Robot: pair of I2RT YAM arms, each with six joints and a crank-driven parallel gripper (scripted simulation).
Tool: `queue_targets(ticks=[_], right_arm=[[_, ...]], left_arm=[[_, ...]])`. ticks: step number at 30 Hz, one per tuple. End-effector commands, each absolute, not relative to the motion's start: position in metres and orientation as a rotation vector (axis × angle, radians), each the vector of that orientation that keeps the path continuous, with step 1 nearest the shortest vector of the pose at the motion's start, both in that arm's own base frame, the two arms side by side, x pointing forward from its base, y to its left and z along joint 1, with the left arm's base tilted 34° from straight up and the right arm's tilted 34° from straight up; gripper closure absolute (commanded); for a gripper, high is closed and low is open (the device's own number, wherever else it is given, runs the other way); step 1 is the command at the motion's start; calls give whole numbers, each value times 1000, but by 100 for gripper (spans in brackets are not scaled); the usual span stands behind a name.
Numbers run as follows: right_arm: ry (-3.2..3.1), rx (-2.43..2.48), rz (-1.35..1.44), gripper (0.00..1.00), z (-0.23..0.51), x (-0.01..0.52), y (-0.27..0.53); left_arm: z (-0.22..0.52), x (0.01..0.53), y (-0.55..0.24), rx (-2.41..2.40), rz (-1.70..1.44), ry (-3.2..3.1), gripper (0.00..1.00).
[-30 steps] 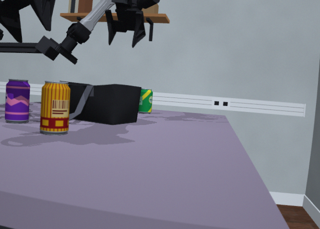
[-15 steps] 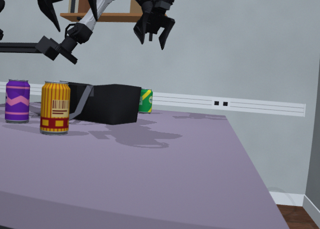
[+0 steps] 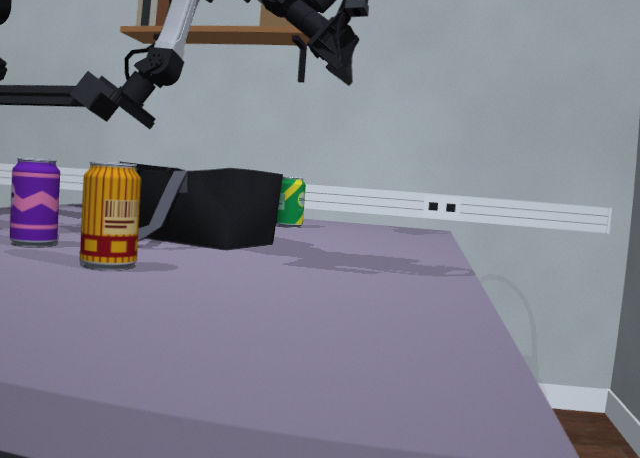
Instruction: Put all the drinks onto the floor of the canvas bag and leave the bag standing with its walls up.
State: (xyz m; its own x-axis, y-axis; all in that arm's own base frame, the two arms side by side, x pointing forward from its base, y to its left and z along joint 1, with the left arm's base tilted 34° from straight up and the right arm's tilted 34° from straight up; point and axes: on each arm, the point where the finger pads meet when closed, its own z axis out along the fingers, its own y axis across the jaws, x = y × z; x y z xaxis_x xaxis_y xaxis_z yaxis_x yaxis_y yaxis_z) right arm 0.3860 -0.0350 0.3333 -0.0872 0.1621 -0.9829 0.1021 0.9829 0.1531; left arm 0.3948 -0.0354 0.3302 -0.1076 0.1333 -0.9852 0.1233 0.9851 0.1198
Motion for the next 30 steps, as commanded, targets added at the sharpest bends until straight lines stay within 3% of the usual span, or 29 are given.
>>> queue_targets(ticks=[1,13,30], right_arm=[[1532,35,-64,0,369,380,-22],[1468,-27,5,0,397,373,6],[1838,642,291,0,328,312,-5]], left_arm=[[360,386,-16,11,-38,1560,0],[395,372,2,-1,5,1475,0],[391,374,0,1,1,1489,0]])
